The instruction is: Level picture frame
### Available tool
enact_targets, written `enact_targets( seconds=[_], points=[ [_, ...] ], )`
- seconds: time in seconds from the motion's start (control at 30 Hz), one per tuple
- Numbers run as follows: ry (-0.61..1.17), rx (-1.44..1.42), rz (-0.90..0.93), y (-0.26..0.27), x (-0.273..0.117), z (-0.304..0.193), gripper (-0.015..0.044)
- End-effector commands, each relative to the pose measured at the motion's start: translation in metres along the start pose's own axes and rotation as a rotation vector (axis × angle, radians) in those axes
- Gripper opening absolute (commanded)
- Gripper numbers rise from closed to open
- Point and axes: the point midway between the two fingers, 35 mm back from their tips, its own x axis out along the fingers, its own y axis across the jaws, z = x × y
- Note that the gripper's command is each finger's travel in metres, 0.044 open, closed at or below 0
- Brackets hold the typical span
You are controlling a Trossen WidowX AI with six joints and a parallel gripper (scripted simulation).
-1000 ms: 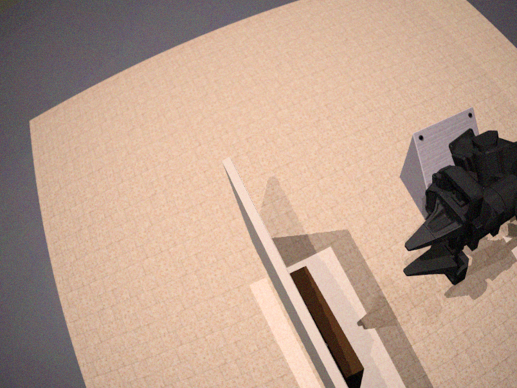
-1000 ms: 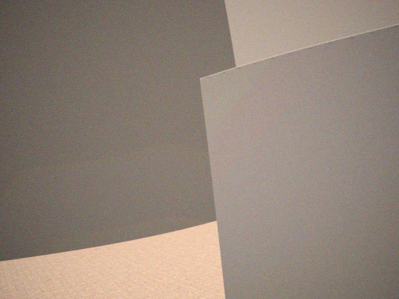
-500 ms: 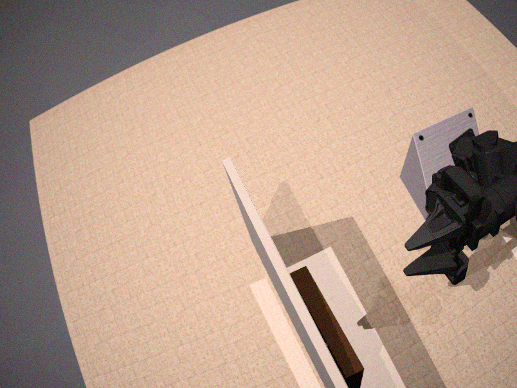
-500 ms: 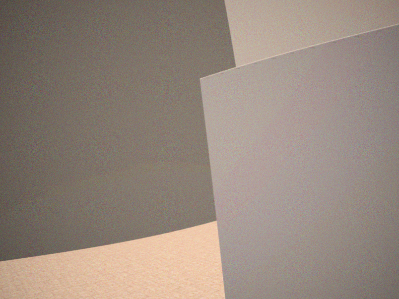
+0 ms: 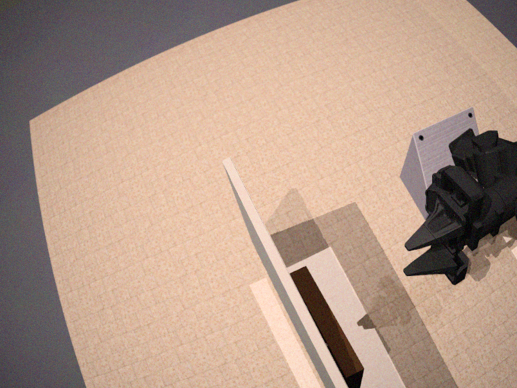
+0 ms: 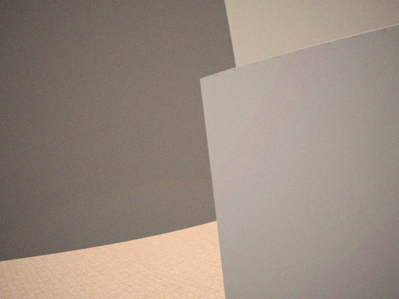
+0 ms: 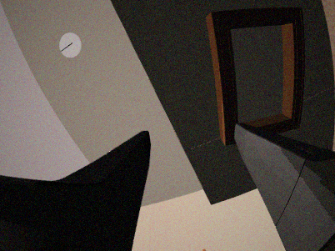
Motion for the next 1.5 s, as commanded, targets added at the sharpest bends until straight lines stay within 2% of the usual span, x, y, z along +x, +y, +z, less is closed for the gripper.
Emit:
enact_targets(
  seconds=[0.0, 0.4, 0.8, 1.47],
  points=[
    [0.003, 0.003, -0.004, 0.000, 0.000, -0.001, 0.0260],
    [0.000, -0.002, 0.000, -0.001, 0.000, 0.000, 0.0260],
    [0.005, -0.102, -0.003, -0.057, -0.002, 0.006, 0.0260],
    [0.005, -0.103, -0.003, -0.057, 0.001, 0.005, 0.0260]
  ],
)
